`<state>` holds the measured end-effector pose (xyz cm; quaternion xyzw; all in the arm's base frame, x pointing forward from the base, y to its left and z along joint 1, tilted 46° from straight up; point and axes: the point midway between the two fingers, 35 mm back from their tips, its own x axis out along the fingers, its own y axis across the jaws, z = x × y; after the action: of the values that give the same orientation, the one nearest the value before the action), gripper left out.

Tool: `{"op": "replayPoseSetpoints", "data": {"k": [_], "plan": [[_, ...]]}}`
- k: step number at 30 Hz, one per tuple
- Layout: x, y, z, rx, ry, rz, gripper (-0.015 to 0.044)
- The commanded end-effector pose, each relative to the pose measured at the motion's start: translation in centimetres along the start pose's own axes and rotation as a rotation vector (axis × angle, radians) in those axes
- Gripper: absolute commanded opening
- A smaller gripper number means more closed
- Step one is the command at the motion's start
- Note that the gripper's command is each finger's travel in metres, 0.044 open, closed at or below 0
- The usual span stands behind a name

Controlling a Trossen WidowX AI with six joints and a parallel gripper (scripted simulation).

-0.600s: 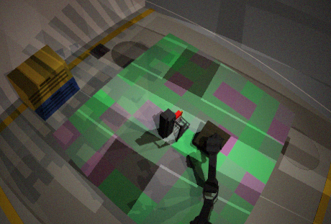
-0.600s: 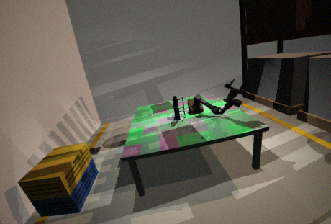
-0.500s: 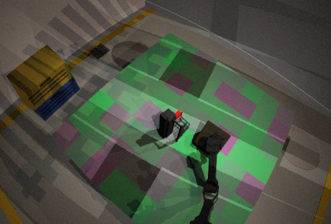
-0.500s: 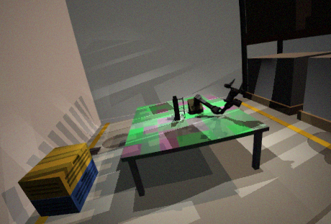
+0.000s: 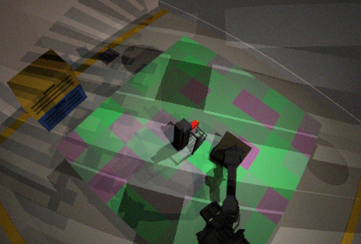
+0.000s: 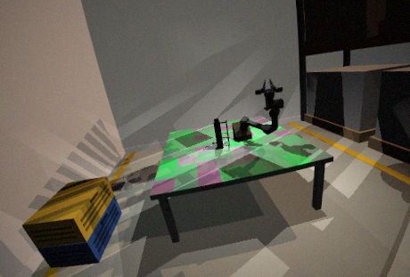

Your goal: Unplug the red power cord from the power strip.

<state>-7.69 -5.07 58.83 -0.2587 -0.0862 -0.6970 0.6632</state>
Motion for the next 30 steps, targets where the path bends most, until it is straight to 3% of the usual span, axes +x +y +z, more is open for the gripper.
{"op": "replayPoseSetpoints", "data": {"k": [1, 8, 15, 22, 30], "plan": [[3.2, 5.7, -1.4, -0.003, 0.062, 0.149, 0.016], [6.8, 16.6, -5.2, 0.039, 0.218, 0.439, 0.016], [7.2, 27.3, -10.8, 0.101, 0.456, 0.709, 0.016], [4.2, 36.7, -17.4, 0.166, 0.788, 0.933, 0.016], [-3.1, 44.7, -25.6, 0.223, 1.309, 1.081, 0.016]]}}
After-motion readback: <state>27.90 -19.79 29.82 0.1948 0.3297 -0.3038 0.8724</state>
